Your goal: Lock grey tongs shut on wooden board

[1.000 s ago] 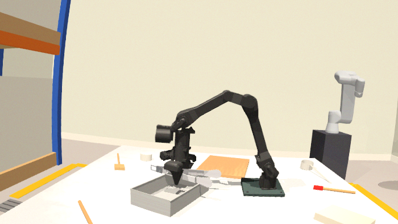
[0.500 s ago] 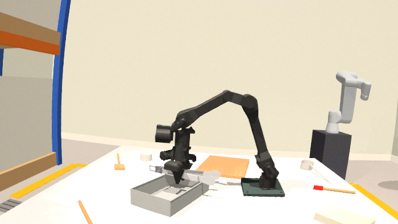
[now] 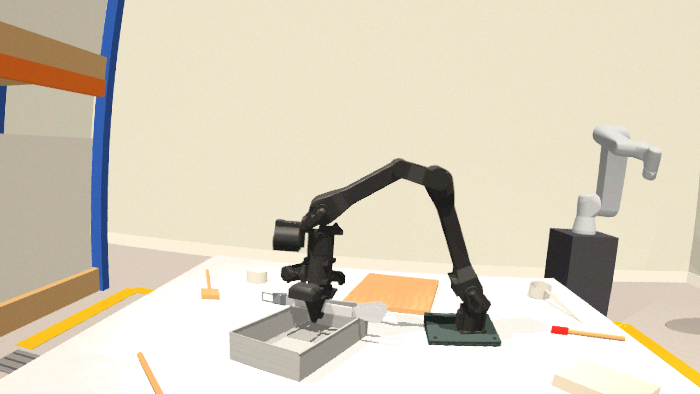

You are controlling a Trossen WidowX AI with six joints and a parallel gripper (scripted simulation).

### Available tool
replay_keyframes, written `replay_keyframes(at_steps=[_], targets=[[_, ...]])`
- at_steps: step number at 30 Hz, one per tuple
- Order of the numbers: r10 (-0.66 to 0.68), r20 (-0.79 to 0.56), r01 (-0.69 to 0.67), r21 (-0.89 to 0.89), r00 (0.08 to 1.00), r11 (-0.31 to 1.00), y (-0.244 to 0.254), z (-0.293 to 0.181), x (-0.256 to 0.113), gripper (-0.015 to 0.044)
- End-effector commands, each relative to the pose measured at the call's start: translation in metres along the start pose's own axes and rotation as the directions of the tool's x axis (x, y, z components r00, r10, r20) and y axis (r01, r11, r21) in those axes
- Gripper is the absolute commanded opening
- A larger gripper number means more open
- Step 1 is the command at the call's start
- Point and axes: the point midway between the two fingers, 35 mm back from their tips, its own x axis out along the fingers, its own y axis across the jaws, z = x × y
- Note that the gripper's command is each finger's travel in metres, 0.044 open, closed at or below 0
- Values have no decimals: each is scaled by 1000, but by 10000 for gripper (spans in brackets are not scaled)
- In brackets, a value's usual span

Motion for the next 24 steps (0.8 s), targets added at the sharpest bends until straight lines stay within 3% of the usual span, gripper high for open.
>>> replay_keyframes(at_steps=[1, 17, 24], targets=[[1, 1, -1, 0, 1000, 1000, 0, 0, -1, 121], [1, 1, -1, 0, 1000, 1000, 0, 0, -1, 15], [1, 1, -1, 0, 1000, 1000, 0, 0, -1, -150]])
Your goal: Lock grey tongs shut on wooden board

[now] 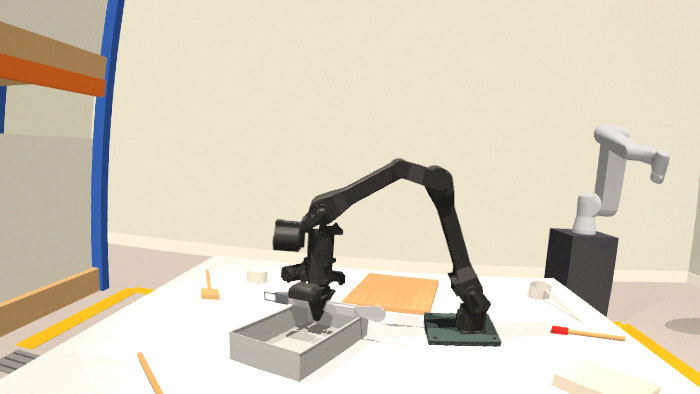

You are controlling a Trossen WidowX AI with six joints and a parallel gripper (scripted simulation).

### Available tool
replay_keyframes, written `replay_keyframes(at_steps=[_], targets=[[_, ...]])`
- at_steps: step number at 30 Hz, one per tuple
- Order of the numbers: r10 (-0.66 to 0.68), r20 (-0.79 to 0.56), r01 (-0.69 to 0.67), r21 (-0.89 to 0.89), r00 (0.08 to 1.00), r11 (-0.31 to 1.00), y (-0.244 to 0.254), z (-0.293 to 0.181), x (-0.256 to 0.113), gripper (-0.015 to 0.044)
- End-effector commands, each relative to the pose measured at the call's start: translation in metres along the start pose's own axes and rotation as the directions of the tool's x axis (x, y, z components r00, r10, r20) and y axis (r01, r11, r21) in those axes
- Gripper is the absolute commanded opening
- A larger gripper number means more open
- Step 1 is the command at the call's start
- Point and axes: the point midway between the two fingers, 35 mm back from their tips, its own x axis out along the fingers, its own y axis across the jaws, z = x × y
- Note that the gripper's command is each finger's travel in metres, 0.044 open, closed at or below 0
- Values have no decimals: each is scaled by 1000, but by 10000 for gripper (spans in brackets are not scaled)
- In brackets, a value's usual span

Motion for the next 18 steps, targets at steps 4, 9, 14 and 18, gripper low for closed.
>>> replay_keyframes(at_steps=[4, 9, 14, 18], targets=[[0, 2, 0, -1, 1000, 1000, 0, 1, -2, -150], [1, 0, -1, 0, 1000, 1000, 2, 7, -41, -150], [2, -3, -2, 2, 1000, 1000, 1, 5, -106, -150], [3, -5, -3, 2, 1000, 1000, -1, 1, -126, -150]])
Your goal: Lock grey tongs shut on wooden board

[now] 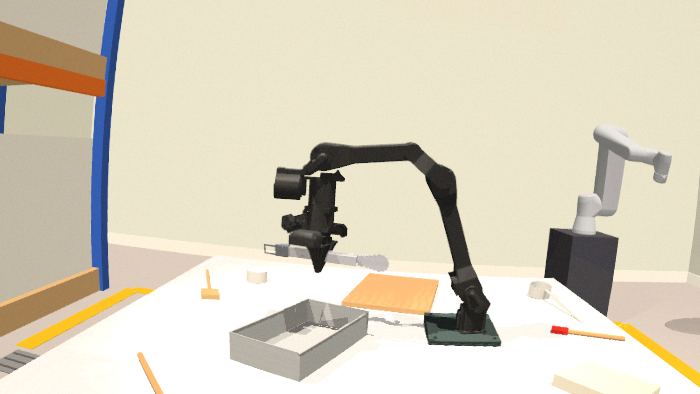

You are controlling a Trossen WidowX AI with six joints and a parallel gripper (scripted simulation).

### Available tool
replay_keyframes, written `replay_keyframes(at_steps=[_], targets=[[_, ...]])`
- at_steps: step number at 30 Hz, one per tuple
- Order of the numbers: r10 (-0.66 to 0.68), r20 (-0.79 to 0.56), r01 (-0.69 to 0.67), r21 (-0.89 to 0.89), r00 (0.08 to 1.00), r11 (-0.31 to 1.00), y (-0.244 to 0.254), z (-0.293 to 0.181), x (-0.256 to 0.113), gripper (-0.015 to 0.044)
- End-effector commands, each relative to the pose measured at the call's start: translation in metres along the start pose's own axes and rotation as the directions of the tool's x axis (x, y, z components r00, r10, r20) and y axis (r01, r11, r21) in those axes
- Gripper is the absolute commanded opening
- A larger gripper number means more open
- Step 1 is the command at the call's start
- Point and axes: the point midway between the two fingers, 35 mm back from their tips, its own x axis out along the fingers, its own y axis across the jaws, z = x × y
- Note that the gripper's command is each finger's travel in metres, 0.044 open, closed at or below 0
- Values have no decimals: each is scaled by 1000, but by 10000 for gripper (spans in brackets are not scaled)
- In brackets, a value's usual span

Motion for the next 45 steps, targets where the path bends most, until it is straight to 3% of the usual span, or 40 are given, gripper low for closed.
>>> replay_keyframes(at_steps=[1, 13, 32, 45], targets=[[6, 1, -6, -2, 1000, 1000, -1, -2, -14, -150], [-4, -9, 4, -33, 1000, 999, -9, 1, -10, -150], [-9, -3, 7, -405, 1000, 914, -98, 28, -11, -150], [-12, 0, 9, -638, 1000, 770, -161, 34, -13, -150]])
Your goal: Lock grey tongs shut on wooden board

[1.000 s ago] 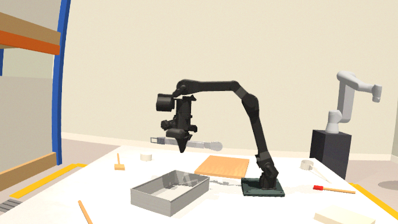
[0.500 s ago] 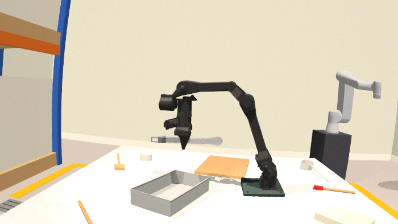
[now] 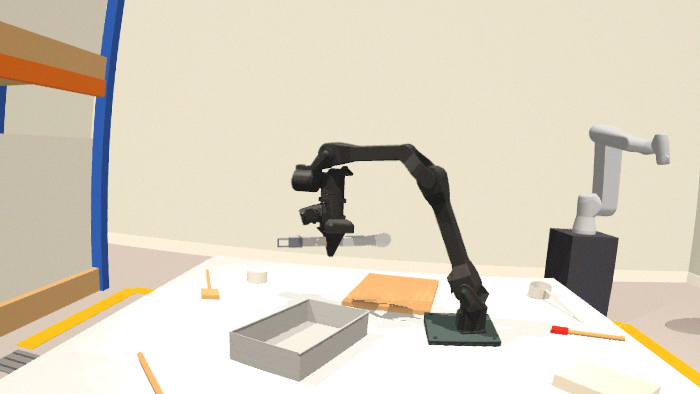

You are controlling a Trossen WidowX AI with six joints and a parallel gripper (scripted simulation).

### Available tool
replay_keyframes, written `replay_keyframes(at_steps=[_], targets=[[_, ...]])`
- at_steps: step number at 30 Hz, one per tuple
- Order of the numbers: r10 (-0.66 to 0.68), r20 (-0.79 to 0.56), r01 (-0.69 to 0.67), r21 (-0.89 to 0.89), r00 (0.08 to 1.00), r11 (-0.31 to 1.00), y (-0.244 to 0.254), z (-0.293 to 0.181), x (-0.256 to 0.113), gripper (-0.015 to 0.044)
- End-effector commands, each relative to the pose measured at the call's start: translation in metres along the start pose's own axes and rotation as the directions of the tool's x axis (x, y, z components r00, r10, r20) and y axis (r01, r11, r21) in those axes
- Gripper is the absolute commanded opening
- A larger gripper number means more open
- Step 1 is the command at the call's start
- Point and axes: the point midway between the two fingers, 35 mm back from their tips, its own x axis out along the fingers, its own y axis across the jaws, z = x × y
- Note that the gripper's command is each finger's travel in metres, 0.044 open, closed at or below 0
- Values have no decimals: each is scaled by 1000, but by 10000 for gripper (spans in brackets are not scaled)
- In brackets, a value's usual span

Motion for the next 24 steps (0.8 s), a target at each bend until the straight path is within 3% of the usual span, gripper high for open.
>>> replay_keyframes(at_steps=[1, 12, 24], targets=[[-8, 14, 9, -70, 1000, 998, -15, -9, -5, -150], [-11, 14, 15, -297, 1000, 955, -55, -44, -6, -150], [-14, 12, 18, -397, 1000, 917, -73, -63, -6, -150]])
